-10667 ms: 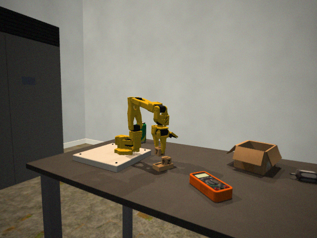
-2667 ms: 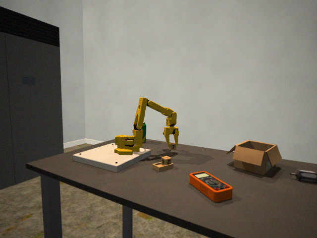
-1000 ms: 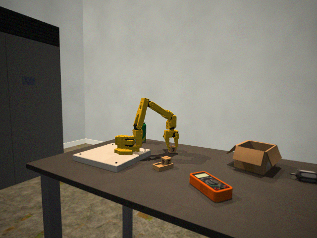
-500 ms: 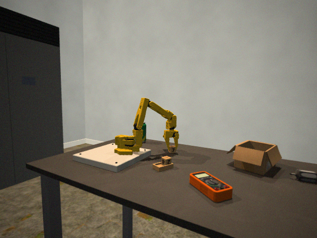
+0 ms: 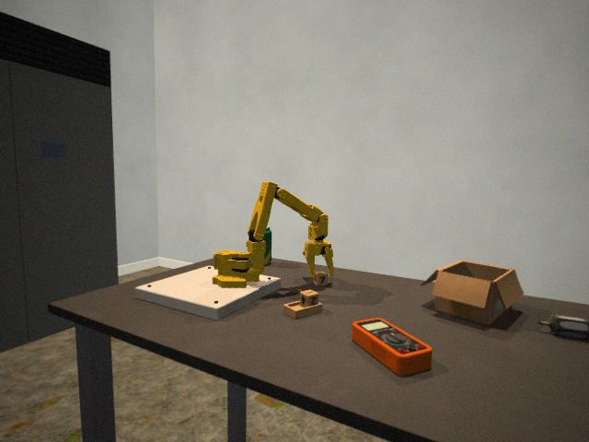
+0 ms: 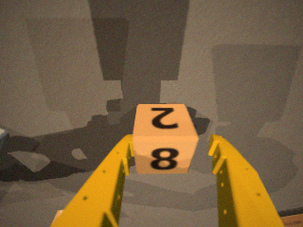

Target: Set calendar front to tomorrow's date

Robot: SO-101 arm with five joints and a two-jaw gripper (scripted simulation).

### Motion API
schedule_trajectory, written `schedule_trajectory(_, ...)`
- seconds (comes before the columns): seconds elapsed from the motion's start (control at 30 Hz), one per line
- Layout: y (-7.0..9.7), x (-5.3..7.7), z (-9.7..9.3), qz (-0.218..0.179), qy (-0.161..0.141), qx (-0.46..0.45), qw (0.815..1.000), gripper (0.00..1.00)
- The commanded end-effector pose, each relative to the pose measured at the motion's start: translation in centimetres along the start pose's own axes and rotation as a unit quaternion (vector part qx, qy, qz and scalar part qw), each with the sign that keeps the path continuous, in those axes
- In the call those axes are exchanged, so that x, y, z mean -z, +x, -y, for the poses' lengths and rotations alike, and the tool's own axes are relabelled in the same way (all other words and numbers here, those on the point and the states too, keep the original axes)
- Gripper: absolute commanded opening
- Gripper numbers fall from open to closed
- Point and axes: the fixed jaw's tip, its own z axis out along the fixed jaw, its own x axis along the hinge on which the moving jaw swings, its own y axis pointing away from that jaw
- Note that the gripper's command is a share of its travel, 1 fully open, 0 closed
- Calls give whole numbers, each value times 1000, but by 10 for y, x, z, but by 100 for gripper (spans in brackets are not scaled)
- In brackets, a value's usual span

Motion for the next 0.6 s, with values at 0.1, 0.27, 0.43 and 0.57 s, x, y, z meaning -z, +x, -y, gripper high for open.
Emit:
schedule_trajectory(0.1, -2, -5, -5, -2, -14, 2, 1000, 33)
schedule_trajectory(0.27, -2, -5, -5, -2, -14, 2, 1000, 36)
schedule_trajectory(0.43, -2, -5, -5, -2, -14, 2, 1000, 36)
schedule_trajectory(0.57, -2, -4, -5, -2, -14, 2, 1000, 36)
